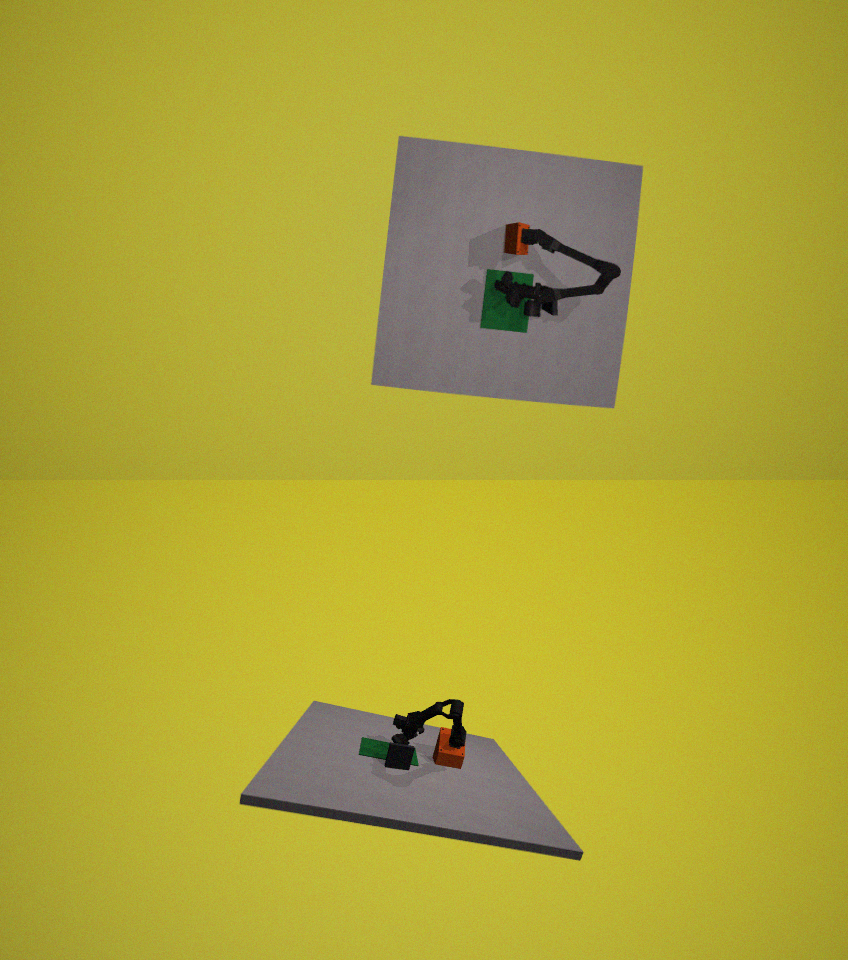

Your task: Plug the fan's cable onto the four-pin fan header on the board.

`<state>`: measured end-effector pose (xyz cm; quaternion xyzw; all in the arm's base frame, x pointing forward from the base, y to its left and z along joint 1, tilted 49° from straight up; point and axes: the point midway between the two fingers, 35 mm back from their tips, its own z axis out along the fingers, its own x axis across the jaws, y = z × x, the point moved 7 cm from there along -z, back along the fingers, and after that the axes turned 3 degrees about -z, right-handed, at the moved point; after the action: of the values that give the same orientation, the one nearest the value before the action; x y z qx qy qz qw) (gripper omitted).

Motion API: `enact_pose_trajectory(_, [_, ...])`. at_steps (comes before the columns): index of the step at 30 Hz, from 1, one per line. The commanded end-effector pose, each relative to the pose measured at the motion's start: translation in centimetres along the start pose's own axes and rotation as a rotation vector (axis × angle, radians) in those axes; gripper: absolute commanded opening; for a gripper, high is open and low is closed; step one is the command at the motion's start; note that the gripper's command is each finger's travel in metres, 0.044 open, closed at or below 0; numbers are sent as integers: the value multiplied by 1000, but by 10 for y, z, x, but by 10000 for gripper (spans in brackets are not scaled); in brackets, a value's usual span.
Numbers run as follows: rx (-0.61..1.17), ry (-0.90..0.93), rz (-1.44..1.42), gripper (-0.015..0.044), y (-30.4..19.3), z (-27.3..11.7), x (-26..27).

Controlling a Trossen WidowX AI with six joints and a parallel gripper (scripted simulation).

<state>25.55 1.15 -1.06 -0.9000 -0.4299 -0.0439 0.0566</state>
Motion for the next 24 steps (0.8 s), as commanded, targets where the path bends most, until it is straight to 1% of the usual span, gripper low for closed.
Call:
enact_pose_trajectory(1, [-51,-30,20,0,-5,2,-3])
enact_pose_trajectory(24, [-326,-31,84,0,-25,1,2])
